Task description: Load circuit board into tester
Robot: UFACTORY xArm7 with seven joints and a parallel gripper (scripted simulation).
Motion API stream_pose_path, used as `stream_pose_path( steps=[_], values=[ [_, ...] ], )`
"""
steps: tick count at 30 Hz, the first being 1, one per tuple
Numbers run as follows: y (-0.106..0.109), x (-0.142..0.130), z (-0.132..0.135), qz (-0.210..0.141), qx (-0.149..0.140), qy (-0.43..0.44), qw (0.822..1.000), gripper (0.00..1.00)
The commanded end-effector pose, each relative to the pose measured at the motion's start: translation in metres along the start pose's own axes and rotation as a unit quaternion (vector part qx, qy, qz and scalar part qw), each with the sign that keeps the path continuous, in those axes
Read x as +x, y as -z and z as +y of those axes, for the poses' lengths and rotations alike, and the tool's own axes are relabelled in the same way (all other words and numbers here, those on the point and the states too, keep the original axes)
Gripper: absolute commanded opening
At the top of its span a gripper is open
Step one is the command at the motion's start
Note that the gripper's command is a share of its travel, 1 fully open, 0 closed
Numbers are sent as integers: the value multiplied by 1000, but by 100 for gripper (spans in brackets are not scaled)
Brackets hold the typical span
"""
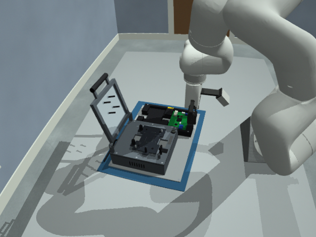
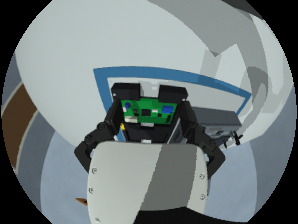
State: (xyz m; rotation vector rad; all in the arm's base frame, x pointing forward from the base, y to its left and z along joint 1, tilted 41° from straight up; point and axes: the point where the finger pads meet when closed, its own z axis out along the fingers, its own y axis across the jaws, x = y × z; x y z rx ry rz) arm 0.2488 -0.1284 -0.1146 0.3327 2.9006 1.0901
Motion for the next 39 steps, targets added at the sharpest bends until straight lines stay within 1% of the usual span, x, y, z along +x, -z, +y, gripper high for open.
stream_pose_path(
  steps=[1, 22, 33, 39],
  values=[
    [1, -1, -1, -1, 2, 0, 1000, 100],
    [1, -3, -1, -1, 2, 0, 1000, 100],
    [2, -14, -3, -1, 2, 0, 1000, 100],
    [2, -27, -4, -1, 2, 0, 1000, 100]
  ],
)
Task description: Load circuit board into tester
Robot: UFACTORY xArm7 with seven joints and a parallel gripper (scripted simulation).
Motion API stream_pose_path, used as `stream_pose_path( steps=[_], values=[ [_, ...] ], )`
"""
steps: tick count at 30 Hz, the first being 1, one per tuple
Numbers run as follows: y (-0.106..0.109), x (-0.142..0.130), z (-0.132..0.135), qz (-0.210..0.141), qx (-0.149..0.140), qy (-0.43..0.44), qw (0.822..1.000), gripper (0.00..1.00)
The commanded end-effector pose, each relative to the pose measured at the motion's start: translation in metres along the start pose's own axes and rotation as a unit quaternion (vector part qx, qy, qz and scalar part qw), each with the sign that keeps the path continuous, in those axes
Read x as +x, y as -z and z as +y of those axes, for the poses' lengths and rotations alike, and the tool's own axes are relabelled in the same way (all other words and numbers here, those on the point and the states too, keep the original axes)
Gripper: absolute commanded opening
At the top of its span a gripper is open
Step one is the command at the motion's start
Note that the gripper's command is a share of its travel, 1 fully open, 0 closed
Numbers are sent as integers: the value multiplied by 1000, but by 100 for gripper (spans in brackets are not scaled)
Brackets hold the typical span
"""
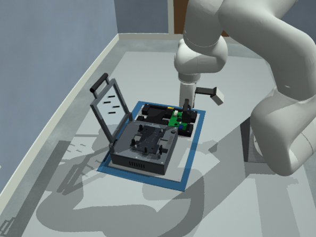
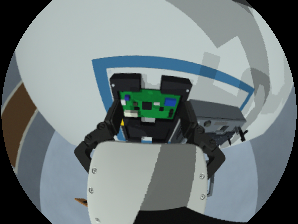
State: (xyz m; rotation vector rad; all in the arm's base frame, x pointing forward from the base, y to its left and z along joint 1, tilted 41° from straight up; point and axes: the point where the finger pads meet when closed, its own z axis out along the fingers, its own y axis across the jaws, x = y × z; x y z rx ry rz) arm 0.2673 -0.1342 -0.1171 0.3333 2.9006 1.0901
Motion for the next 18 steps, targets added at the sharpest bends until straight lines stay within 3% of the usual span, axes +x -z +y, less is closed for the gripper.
stream_pose_path(
  steps=[1, 18],
  values=[
    [2, -10, -2, -1, 2, 0, 1000, 100],
    [2, -33, -5, -1, 2, 0, 1000, 100]
  ],
)
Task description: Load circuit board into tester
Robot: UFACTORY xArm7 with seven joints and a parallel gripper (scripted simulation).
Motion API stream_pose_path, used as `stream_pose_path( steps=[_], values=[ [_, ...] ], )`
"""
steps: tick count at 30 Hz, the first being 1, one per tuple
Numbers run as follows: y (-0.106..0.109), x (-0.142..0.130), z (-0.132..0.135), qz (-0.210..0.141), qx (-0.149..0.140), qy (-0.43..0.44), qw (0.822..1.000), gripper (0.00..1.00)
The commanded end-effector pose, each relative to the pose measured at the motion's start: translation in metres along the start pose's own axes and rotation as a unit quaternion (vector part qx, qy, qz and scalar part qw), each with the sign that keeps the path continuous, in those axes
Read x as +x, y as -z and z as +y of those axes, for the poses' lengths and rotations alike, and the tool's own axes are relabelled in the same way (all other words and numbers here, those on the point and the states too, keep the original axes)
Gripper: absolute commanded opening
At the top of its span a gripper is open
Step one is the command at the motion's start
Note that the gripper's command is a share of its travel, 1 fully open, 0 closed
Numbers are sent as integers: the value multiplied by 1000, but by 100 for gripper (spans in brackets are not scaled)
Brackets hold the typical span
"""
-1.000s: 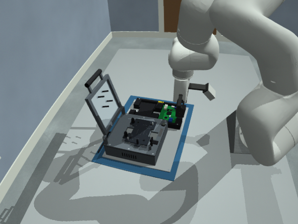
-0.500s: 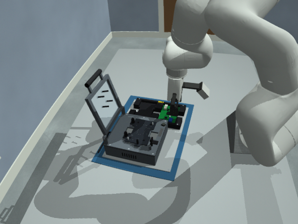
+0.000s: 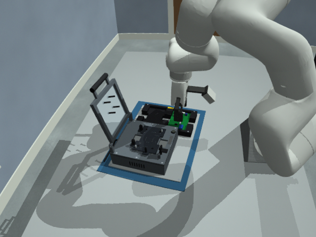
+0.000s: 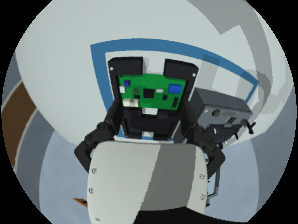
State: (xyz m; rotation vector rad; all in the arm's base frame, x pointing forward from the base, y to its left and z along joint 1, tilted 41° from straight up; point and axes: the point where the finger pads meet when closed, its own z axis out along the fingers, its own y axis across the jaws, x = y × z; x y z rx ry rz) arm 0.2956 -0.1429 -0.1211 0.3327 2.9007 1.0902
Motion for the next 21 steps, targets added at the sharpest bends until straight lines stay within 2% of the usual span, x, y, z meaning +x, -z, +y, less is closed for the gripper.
stream_pose_path(
  steps=[1, 14, 21],
  values=[
    [2, -4, -2, -2, 2, 0, 1000, 100],
    [2, -5, -2, -2, 2, -5, 1000, 100],
    [2, -5, -2, -2, 1, -52, 999, 100]
  ],
)
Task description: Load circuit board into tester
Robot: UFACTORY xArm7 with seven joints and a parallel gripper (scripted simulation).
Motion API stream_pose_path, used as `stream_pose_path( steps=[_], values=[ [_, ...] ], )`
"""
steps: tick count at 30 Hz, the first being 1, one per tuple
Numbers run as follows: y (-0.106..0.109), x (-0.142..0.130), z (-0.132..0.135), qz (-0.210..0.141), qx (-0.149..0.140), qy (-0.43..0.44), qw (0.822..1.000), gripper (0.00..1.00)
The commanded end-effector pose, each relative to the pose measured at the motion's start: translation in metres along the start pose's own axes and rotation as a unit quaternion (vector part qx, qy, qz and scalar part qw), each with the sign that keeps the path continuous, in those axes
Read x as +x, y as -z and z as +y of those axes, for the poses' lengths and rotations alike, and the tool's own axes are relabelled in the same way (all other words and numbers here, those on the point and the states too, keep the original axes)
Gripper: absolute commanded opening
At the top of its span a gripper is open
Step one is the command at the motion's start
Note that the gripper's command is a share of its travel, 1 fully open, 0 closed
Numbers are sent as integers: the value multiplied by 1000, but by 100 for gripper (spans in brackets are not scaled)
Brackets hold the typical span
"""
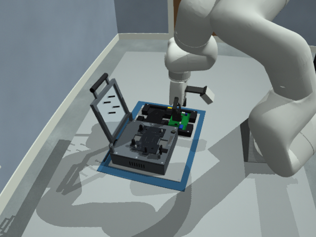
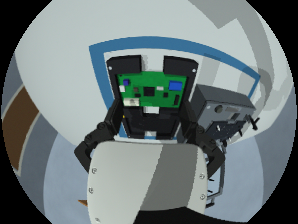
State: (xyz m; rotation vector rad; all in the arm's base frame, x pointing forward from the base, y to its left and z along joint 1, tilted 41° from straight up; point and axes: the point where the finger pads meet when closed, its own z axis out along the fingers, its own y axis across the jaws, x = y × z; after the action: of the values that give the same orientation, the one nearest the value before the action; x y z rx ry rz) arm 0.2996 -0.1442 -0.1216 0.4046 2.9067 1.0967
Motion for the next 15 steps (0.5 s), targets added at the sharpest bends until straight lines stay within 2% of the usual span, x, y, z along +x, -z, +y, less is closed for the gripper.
stream_pose_path(
  steps=[1, 8, 15],
  values=[
    [2, -1, -1, -1, 2, -40, 999, 100],
    [2, -1, -1, -2, 1, -120, 993, 100],
    [2, -1, -1, -2, 1, -245, 970, 100]
  ],
)
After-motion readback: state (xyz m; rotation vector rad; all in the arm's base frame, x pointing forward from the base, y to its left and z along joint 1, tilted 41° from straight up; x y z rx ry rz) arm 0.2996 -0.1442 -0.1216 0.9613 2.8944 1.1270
